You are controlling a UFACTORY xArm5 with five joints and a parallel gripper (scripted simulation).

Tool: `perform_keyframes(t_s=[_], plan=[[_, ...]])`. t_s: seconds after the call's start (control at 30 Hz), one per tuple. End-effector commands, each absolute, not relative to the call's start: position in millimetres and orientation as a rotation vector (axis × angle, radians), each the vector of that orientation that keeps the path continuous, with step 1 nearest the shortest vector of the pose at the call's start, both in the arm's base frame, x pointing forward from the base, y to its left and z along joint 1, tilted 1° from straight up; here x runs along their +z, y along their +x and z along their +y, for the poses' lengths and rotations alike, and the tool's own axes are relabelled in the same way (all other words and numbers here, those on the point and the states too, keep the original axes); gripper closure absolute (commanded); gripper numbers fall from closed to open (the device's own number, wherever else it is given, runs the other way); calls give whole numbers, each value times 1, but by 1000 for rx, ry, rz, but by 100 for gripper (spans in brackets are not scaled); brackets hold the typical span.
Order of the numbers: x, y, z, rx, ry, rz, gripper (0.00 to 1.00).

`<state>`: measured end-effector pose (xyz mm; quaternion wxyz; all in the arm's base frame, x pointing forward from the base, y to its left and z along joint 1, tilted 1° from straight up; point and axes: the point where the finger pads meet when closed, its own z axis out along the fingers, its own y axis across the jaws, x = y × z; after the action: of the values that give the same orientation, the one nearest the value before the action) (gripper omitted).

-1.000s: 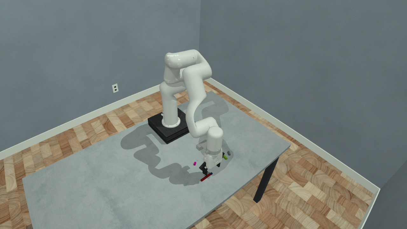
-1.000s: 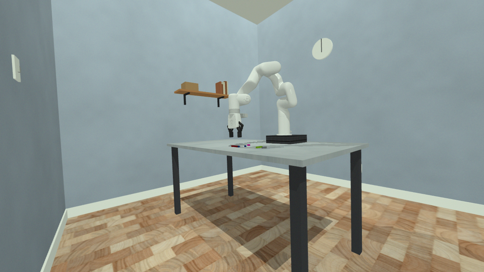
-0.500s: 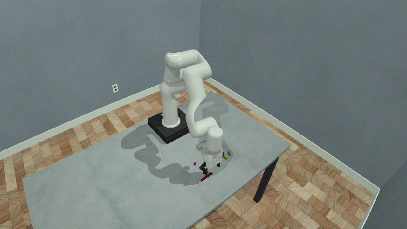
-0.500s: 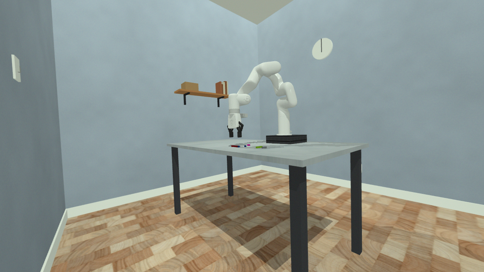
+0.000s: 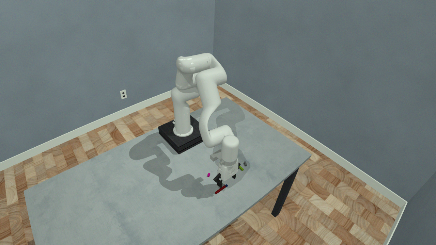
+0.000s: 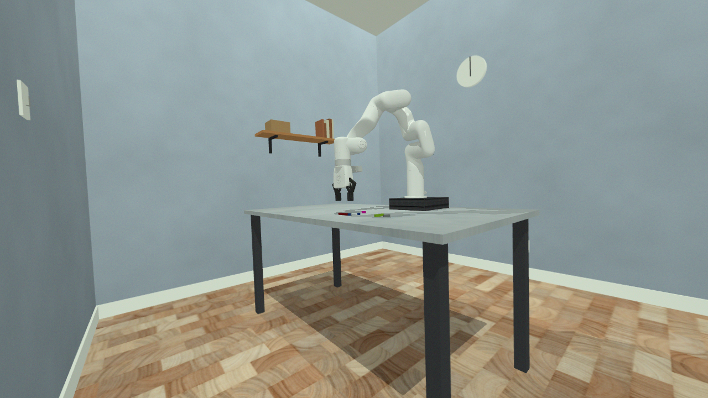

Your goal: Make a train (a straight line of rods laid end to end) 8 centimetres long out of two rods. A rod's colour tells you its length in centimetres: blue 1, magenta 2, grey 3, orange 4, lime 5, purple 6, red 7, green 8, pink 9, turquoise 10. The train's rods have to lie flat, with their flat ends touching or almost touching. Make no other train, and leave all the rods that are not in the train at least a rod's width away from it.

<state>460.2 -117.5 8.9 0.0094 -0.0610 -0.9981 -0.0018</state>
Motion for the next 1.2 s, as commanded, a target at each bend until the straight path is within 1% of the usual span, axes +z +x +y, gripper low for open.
perform_keyframes(t_s=[0.0,0.13,0.4,0.47,0.53,0.97,1.03,1.17], plan=[[10,462,-118,-5,-179,-3122,0],[11,461,-119,-5,-66,-3126,0],[12,458,-123,-9,380,-3104,0],[12,458,-123,-9,380,-3104,0],[13,457,-125,-10,565,-3076,0],[15,453,-130,-15,1185,-2897,0],[15,453,-130,-15,1185,-2897,0],[16,451,-133,-16,1433,-2783,0]])
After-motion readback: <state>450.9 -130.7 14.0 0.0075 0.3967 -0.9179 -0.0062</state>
